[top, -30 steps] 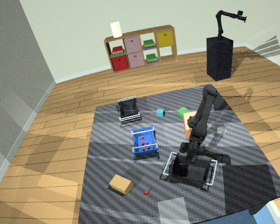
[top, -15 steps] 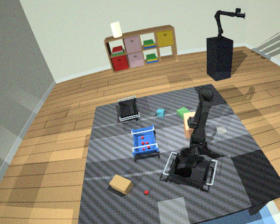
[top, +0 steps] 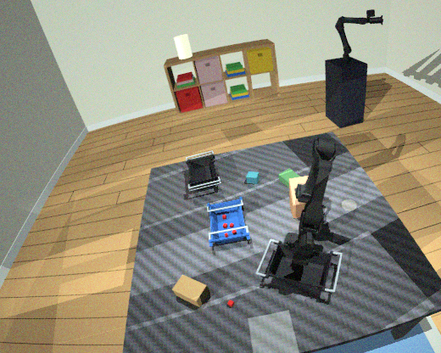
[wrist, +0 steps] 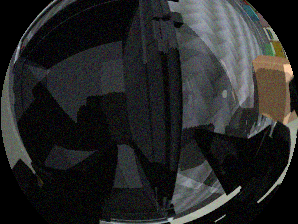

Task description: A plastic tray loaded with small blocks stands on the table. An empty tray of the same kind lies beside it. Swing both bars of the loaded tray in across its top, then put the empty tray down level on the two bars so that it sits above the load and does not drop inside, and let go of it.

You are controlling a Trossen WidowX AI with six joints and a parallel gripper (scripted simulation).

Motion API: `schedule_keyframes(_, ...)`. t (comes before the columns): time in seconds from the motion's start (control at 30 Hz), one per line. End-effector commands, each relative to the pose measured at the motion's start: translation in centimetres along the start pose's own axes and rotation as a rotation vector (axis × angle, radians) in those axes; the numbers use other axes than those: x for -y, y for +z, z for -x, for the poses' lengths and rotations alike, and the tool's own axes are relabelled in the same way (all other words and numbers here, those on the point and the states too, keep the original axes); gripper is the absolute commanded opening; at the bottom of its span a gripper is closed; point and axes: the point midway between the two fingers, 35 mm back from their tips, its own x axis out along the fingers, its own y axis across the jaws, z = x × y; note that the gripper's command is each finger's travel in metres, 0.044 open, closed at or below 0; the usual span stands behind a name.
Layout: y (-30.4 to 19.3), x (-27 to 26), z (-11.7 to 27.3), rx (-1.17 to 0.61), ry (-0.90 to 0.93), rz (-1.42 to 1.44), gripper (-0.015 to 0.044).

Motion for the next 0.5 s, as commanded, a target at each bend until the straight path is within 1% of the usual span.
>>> schedule_keyframes(0.0,0.11,0.1,-0.08,0.005,-0.001,-0.006,0.0323)
schedule_keyframes(0.23,0.11,0.1,-0.08,0.005,-0.001,-0.006,0.022)
schedule_keyframes(0.47,0.11,0.1,-0.08,0.005,-0.001,-0.006,0.0173)
